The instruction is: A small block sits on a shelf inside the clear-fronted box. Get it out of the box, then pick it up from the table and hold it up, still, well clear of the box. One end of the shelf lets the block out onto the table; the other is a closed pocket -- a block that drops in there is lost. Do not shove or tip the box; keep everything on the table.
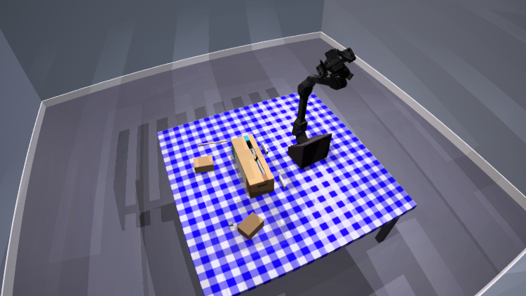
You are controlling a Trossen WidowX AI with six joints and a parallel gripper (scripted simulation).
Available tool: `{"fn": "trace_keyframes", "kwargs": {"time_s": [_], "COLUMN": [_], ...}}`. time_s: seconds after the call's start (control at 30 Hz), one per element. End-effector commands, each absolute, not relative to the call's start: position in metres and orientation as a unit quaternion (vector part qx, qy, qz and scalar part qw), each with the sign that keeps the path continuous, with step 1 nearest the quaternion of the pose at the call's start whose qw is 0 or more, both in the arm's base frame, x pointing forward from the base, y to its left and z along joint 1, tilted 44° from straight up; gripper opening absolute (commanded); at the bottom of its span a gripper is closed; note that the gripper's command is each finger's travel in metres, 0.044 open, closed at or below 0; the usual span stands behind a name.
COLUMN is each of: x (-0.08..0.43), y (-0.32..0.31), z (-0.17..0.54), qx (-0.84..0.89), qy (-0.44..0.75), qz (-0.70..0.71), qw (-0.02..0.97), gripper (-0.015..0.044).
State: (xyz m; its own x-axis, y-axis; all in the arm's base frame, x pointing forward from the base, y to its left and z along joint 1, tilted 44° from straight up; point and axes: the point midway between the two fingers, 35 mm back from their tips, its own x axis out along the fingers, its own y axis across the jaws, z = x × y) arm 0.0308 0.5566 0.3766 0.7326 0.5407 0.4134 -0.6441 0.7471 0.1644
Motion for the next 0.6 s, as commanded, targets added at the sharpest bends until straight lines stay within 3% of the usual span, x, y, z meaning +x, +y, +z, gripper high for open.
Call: {"fn": "trace_keyframes", "kwargs": {"time_s": [0.0,0.3,0.57], "x": [0.033,0.163,0.285], "y": [0.557,0.548,0.487], "z": [0.376,0.350,0.316], "qx": [0.149,0.128,0.135], "qy": [-0.171,-0.100,0.001], "qz": [0.322,0.294,0.219], "qw": [0.919,0.942,0.966], "gripper": [0.0400,0.0400,0.0400]}}
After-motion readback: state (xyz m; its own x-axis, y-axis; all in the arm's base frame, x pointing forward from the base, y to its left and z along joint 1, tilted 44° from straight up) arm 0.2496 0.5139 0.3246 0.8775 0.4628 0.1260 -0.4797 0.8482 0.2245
